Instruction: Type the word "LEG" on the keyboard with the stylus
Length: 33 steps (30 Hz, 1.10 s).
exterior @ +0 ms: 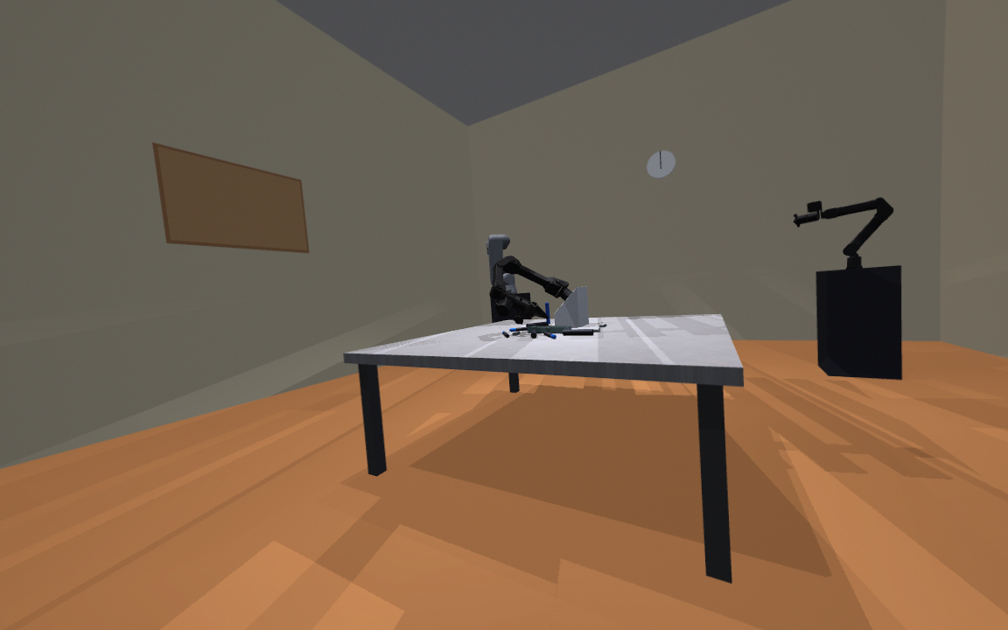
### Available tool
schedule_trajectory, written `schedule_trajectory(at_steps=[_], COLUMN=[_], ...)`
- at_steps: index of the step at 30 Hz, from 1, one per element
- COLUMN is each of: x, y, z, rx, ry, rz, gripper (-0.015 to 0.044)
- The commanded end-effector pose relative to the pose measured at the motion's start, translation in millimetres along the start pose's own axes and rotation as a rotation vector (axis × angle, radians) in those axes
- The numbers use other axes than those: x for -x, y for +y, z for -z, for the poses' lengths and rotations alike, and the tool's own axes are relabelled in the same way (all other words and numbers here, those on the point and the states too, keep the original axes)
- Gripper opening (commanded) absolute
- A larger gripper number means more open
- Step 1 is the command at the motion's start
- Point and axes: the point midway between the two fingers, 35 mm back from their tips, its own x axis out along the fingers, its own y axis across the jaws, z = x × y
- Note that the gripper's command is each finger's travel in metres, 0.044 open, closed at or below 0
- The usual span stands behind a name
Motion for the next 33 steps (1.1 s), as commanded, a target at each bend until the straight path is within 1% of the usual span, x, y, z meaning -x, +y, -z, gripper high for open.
schedule_trajectory(at_steps=[1, 12, 20, 24, 31, 32, 33], x=[-0.6, 0.5, 18.6, 16.3, 16.3, 15.8, 14.7], y=[0.6, 0.6, 0.7, 0.7, 0.7, 0.6, 0.5], z=[-2.1, -0.3, 31.7, 29.7, 29.7, 30.1, 30.8], rx=[0.005, 0.005, 0.006, 0.013, 0.013, 0.013, 0.013], ry=[-0.006, -0.006, -0.004, -0.008, -0.008, -0.008, -0.008], rz=[-0.001, -0.001, -0.002, 0.002, 0.002, 0.002, 0.002], gripper=[0.0081, 0.0081, 0.0081, 0.0085, 0.0038, 0.0012, 0.0])
